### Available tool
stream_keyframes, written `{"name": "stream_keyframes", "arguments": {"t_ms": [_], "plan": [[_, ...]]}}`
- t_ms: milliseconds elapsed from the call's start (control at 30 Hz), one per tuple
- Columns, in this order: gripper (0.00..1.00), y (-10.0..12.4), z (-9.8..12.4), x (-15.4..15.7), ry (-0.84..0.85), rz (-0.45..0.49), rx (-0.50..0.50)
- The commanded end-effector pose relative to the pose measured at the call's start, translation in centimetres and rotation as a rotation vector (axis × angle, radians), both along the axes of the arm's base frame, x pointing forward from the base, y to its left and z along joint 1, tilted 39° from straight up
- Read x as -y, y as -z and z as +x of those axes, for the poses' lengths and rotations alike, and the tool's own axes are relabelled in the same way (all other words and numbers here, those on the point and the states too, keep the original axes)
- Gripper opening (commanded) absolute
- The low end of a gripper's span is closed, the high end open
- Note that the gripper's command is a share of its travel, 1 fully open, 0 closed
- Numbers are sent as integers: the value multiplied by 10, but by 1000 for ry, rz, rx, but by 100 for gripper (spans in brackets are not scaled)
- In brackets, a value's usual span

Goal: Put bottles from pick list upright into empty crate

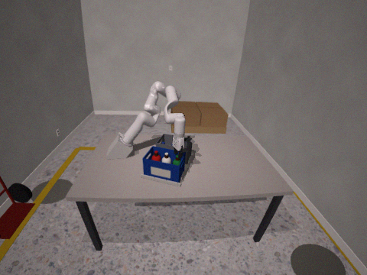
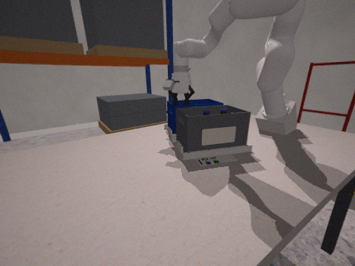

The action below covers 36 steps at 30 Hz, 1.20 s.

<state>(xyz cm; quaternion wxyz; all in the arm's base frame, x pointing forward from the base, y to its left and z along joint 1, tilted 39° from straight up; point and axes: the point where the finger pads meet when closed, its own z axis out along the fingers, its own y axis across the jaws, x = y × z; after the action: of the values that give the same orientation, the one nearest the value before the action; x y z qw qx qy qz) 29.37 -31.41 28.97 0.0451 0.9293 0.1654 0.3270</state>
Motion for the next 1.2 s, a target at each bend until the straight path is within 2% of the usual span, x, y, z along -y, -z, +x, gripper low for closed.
{"name": "stream_keyframes", "arguments": {"t_ms": [0,567,1033,1067,1167], "plan": [[65,3,3,1,1,-3,2],[65,18,16,0,1,-3,2],[65,20,17,0,1,-3,2],[0,17,15,0,1,-3,2],[0,17,15,0,1,-3,2]]}}
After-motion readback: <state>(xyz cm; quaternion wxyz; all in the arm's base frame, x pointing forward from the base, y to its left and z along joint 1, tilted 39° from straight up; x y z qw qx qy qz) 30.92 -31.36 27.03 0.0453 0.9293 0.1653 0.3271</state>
